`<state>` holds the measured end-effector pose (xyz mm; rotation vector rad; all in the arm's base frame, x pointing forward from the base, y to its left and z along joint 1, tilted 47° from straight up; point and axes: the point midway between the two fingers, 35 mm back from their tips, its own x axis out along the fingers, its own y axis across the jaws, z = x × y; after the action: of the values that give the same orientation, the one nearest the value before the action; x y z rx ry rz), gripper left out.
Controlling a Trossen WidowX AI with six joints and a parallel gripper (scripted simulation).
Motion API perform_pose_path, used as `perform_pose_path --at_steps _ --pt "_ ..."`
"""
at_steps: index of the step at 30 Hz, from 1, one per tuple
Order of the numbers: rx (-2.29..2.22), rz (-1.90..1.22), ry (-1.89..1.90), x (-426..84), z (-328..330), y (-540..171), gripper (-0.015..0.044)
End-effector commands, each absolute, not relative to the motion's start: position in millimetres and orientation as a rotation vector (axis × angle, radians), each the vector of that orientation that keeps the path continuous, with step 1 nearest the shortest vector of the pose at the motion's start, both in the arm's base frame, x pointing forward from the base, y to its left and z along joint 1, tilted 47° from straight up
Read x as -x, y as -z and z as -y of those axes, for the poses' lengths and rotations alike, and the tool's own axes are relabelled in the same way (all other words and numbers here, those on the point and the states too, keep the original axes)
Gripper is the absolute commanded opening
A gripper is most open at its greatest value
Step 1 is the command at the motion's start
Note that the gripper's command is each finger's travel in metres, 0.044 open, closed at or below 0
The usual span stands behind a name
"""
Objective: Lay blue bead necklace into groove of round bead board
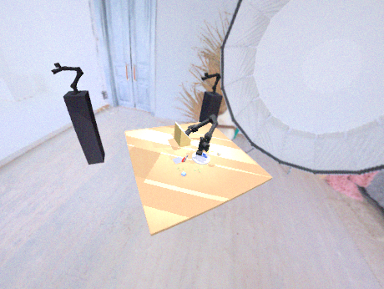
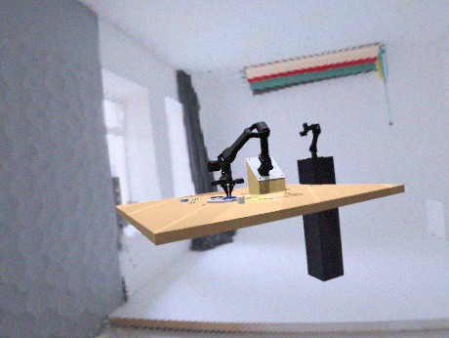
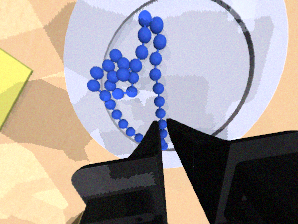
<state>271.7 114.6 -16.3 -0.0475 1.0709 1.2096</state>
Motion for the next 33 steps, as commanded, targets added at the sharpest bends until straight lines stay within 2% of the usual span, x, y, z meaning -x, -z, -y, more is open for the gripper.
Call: perform_pose_path --at_steps 1,21,33 --pt "0.043 -1.070 -1.211 -271 -111 13 0.0000" --pt "0.045 -1.071 -1.209 -275 -76 49 0.0000" --pt "0.044 -1.071 -1.210 -275 -82 56 0.0000"
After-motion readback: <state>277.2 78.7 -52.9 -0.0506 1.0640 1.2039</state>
